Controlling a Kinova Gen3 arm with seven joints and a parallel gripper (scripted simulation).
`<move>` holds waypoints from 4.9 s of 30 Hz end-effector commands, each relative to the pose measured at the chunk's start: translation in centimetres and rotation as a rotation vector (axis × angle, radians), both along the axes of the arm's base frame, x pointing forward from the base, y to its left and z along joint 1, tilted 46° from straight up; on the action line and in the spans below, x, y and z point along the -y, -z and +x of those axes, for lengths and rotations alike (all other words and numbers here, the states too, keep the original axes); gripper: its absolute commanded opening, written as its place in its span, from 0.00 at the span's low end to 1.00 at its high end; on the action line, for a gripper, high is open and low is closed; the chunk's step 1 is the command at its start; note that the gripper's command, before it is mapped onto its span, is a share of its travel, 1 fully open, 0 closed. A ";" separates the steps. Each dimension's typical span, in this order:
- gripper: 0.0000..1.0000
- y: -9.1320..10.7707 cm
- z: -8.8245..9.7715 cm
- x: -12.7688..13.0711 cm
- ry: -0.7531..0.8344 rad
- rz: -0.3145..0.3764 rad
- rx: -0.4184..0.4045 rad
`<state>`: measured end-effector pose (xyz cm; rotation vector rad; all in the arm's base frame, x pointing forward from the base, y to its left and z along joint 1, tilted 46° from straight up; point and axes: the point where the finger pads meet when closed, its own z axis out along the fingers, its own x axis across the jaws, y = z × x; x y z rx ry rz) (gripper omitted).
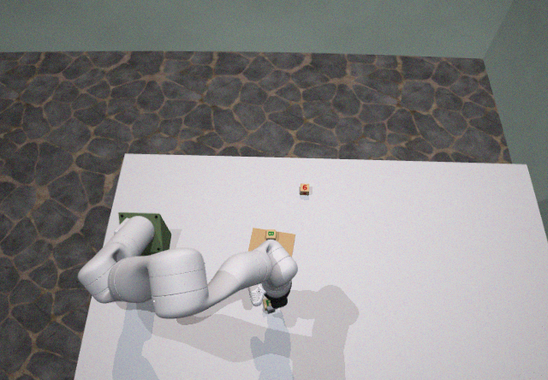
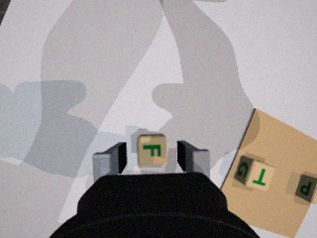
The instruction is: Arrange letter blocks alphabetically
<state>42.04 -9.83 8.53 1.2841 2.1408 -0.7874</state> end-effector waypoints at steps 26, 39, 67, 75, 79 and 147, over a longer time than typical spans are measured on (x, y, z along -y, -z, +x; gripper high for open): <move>1.00 2.5 0.5 2.5 0.000 0.000 0.000; 1.00 2.5 0.5 2.5 0.000 0.000 0.000; 0.57 2.5 0.5 2.5 0.000 0.000 0.000; 0.57 2.5 0.5 2.5 0.000 0.000 0.000; 0.57 2.5 0.5 2.5 0.000 0.000 0.000; 0.57 -4.0 -1.2 -4.9 0.041 0.007 0.032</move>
